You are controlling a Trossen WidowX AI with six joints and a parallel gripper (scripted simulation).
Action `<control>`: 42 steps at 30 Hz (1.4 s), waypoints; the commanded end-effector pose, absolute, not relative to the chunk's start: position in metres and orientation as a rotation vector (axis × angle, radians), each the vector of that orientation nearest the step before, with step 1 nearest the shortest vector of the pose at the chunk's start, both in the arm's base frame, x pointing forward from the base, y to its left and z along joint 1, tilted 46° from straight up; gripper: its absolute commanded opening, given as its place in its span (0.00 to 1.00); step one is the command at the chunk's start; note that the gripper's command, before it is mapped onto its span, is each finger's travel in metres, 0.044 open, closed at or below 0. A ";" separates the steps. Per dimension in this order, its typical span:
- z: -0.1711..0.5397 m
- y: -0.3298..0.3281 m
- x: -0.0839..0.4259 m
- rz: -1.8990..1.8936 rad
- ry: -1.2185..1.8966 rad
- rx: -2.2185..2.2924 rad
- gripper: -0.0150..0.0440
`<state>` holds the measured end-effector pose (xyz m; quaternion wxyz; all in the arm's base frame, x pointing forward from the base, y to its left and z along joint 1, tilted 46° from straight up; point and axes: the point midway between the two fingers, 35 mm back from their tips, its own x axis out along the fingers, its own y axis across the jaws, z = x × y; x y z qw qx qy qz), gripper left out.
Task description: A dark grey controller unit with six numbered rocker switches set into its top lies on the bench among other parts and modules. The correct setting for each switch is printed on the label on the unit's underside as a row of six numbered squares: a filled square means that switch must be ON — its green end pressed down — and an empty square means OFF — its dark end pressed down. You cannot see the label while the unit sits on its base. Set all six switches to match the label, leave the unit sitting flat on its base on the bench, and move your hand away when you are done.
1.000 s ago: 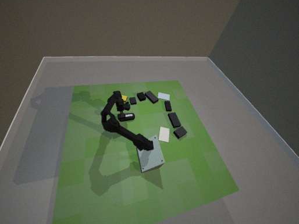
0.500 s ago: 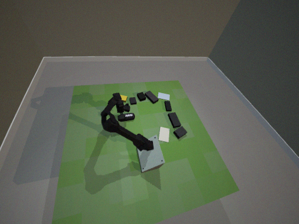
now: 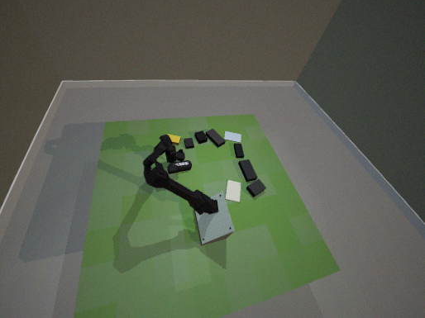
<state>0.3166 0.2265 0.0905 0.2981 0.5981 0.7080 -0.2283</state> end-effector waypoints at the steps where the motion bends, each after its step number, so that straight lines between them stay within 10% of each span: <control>1: 0.085 0.230 0.316 -0.615 1.878 1.592 1.00; 9: 0.084 0.232 0.315 -0.615 1.879 1.592 0.81; 42: 0.089 0.221 0.317 -0.615 1.878 1.592 0.82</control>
